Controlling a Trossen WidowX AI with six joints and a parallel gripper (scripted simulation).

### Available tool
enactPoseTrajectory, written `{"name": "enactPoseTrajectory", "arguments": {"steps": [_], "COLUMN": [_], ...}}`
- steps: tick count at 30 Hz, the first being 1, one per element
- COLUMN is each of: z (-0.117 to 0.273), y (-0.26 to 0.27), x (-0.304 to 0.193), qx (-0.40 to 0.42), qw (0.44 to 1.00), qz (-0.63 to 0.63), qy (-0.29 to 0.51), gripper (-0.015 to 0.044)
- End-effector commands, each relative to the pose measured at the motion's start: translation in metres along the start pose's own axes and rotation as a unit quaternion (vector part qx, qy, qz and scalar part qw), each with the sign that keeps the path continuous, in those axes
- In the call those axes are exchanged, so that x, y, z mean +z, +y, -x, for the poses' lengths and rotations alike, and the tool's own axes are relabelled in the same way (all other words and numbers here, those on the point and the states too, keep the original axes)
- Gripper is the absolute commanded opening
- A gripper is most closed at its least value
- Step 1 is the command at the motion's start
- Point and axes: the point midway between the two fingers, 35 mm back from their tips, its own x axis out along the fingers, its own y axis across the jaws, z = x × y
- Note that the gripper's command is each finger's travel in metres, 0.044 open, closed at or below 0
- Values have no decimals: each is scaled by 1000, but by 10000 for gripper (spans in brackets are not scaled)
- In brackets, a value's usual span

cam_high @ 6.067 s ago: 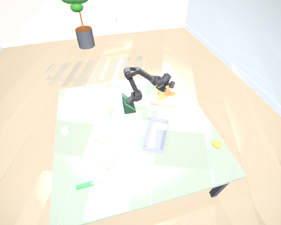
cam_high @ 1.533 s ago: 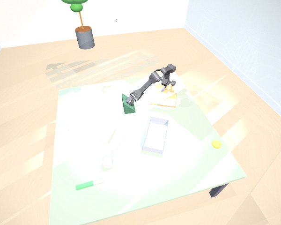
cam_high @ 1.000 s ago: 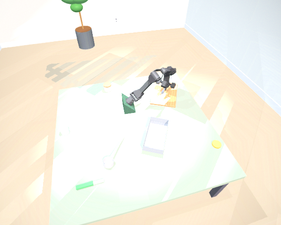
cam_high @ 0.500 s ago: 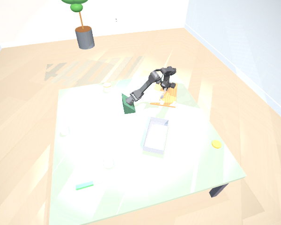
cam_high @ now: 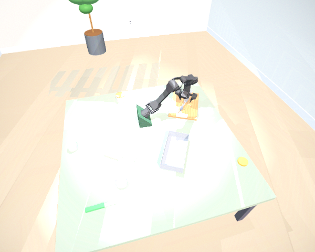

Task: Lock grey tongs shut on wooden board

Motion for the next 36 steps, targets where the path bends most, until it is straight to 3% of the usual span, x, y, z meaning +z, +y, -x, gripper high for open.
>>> {"name": "enactPoseTrajectory", "arguments": {"steps": [1, 8, 16, 22, 28, 36], "z": [9, 51, 108, 118, 153, 155], "y": [16, 46, 34, 32, 30, 30], "x": [19, 85, 136, 138, 135, 135], "qx": [-3, -12, 5, 8, 8, 8], "qw": [1000, 1000, 1000, 1000, 1000, 1000], "qz": [-1, -1, 7, 8, 4, 4], "qy": [-5, -12, 0, 1, -3, -3], "gripper": [440, 440, 440, 440, 440, 440]}}
